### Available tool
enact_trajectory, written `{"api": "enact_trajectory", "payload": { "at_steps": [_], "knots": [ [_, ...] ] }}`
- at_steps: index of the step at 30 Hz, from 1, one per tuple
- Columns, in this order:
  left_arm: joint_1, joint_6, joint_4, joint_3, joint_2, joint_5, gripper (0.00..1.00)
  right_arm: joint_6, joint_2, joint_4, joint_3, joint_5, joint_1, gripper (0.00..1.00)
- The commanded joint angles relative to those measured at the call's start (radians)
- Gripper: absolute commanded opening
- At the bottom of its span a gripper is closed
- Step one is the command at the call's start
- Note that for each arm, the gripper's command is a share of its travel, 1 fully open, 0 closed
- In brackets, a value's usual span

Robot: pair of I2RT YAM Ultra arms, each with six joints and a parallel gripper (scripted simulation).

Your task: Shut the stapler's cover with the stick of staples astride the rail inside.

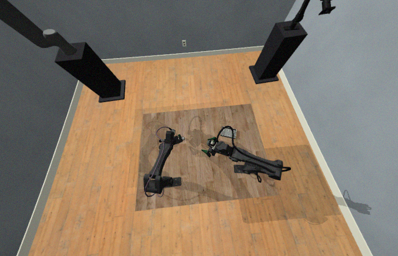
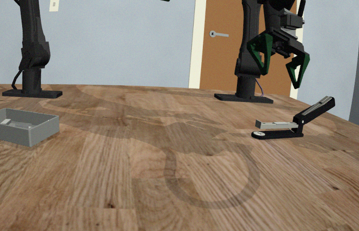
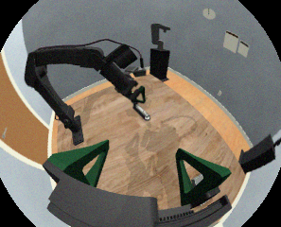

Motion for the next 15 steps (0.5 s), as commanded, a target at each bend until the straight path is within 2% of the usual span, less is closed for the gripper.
{"api": "enact_trajectory", "payload": {
  "at_steps": [1,9,15],
  "knots": [
    [0.000,0.022,-0.003,0.006,-0.010,0.015,1.00,-0.039,-0.027,-0.007,-0.016,-0.006,0.011,1.00],
    [0.001,0.028,-0.022,0.005,-0.019,0.023,1.00,-0.039,-0.027,-0.007,-0.016,-0.006,0.012,1.00],
    [0.087,0.011,-0.102,0.019,-0.064,0.008,1.00,-0.039,-0.027,-0.007,-0.016,-0.006,0.012,1.00]
  ]
}}
